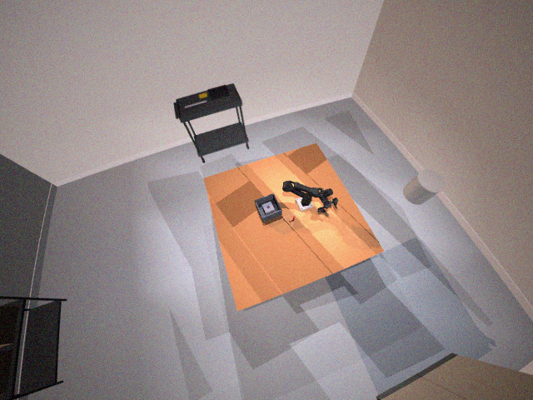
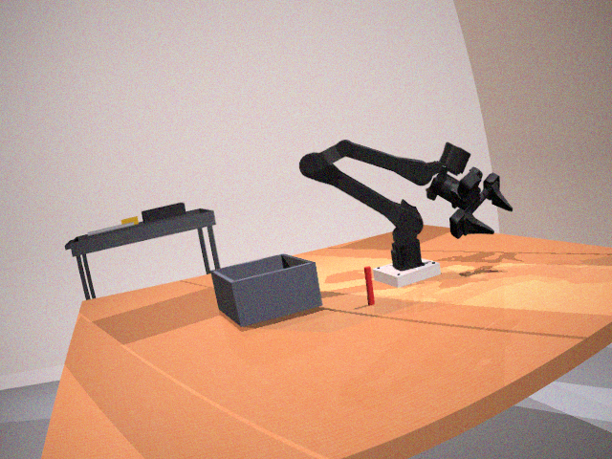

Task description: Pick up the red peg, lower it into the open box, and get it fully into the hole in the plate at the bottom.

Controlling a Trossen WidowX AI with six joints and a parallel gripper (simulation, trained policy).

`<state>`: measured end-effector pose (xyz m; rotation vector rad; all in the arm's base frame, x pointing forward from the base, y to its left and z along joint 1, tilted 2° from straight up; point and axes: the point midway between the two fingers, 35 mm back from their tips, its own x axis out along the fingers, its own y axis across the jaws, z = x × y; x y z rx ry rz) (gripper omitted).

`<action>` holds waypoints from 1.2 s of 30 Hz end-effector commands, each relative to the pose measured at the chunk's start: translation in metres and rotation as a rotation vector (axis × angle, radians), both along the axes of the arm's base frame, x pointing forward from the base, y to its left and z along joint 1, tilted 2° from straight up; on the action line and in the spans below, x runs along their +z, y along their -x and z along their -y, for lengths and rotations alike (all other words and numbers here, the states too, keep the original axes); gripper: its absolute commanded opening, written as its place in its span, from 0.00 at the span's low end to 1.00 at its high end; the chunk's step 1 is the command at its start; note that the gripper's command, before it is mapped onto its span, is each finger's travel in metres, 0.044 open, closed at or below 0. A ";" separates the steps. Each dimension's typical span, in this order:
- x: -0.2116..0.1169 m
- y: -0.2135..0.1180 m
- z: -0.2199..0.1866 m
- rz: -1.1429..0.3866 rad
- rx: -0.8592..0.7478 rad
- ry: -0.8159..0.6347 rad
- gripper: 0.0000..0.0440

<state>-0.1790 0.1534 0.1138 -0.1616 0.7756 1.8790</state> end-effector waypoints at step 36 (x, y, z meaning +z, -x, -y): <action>0.013 -0.186 -0.068 -0.198 -1.042 0.492 1.00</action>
